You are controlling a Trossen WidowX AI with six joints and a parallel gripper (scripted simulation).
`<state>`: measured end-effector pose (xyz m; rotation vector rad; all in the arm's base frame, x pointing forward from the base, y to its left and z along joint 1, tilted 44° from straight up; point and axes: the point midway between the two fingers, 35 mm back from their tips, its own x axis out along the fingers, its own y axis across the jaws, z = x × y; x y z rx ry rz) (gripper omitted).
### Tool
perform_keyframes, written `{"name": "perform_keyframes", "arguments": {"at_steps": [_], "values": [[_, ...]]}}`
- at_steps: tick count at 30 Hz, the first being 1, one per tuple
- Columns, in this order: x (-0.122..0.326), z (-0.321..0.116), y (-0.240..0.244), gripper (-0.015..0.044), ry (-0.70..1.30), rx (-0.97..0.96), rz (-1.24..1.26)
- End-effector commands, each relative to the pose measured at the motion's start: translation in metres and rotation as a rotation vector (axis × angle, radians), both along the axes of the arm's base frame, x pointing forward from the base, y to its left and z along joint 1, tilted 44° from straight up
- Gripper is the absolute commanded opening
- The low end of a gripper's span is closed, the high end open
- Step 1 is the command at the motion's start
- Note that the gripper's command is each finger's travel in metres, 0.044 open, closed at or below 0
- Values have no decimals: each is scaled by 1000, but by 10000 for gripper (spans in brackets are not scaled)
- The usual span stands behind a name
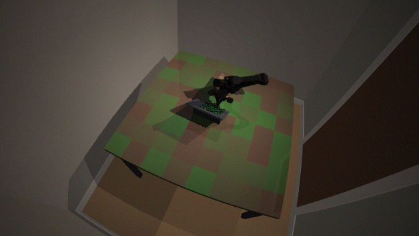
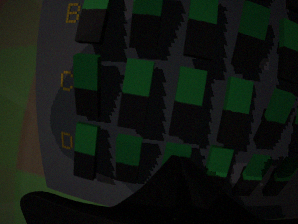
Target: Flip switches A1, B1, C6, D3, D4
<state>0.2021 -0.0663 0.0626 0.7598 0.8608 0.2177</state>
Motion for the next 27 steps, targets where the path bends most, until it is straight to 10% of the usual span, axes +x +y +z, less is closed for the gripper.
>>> {"name": "perform_keyframes", "arguments": {"at_steps": [1,27], "values": [[0,0,0,0,-2,2,-1],[3,-1,2,0,-3,2,-1]]}}
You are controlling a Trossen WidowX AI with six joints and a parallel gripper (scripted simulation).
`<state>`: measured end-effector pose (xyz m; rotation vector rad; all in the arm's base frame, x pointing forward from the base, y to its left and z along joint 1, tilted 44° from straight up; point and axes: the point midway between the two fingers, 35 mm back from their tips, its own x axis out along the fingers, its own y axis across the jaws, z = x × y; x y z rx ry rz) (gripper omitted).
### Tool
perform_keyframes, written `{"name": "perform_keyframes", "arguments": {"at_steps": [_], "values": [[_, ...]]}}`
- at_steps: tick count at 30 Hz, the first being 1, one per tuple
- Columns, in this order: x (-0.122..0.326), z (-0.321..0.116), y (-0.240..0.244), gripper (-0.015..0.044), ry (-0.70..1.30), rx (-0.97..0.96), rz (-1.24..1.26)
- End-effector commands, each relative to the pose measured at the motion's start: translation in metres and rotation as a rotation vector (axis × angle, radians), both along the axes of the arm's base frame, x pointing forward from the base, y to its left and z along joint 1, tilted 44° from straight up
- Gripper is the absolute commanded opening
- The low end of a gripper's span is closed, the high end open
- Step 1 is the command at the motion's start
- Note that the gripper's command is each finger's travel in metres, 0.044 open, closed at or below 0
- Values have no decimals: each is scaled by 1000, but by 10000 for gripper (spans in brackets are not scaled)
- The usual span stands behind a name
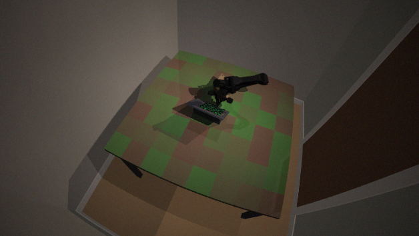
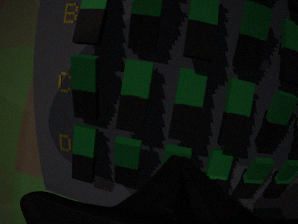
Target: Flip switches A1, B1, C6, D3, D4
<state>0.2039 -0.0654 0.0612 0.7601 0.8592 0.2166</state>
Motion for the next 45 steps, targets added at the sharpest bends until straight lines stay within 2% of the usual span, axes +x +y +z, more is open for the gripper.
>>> {"name": "perform_keyframes", "arguments": {"at_steps": [1,22,32,36,41,45], "values": [[1,0,1,0,-1,2,0],[3,-2,2,0,-2,2,0],[-42,36,-27,0,-16,-1,-18],[-43,34,-28,0,-16,-1,-18],[-59,9,-37,0,-16,-3,-18],[-54,4,-34,0,-17,-6,-23]]}}
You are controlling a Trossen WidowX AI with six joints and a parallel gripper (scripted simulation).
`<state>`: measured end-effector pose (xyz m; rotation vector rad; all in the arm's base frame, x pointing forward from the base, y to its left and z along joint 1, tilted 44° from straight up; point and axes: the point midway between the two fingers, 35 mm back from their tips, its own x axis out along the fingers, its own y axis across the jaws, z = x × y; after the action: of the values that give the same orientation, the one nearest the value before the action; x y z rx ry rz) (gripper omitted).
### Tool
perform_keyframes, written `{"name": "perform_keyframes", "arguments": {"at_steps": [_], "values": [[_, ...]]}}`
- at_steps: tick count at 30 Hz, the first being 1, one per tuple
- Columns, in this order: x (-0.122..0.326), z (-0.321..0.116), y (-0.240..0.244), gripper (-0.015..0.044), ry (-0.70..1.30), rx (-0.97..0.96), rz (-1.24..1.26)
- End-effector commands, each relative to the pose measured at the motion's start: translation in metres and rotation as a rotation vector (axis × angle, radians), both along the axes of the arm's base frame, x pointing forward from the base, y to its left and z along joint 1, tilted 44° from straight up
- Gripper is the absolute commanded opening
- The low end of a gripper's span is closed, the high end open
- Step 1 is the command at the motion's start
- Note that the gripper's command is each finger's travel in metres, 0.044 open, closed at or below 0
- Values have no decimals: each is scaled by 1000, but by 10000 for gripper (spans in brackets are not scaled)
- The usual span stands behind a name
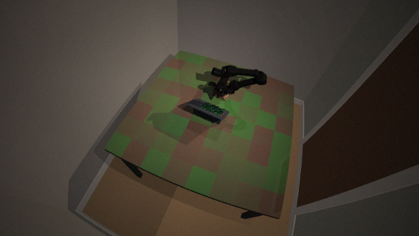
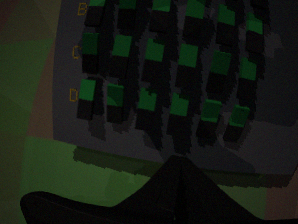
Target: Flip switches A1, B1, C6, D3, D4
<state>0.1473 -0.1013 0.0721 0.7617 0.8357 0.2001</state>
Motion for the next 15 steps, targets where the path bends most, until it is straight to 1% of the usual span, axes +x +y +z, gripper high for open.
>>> {"name": "perform_keyframes", "arguments": {"at_steps": [1,3,15], "values": [[9,-13,7,0,-6,-2,-6],[19,-21,15,0,-19,-1,-13],[27,-28,21,0,-22,0,-13]]}}
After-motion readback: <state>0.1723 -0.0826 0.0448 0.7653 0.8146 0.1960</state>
